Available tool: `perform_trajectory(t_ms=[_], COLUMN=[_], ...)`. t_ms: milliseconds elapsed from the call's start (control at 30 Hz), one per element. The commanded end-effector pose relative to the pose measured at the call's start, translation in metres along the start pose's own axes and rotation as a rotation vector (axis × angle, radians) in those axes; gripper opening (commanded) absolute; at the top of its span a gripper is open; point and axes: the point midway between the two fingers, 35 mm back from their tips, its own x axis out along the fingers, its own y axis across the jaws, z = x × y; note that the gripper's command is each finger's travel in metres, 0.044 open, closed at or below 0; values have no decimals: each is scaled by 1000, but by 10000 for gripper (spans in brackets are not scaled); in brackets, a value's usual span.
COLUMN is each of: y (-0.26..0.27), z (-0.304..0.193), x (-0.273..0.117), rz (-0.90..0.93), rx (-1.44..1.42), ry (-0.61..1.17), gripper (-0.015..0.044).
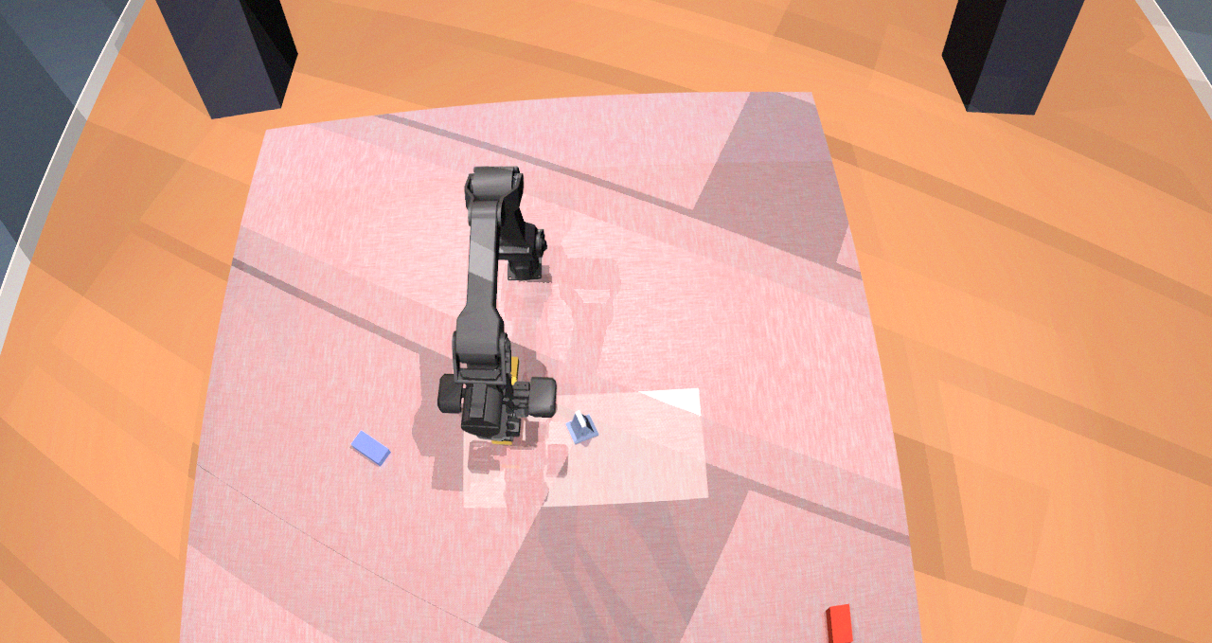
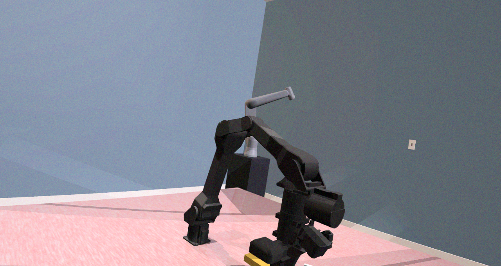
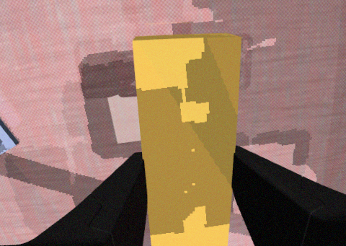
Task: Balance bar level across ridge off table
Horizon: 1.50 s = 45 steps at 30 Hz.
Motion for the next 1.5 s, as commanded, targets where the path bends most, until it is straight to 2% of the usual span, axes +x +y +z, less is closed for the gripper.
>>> perform_trajectory(t_ms=[0,500,1467], y=[0,2,101], z=[1,-2,15], x=[-13,-46,-48], rz=[-2,-3,9], rx=[-3,17,1066], ry=[-8,-6,-3], gripper=[0,0,0])
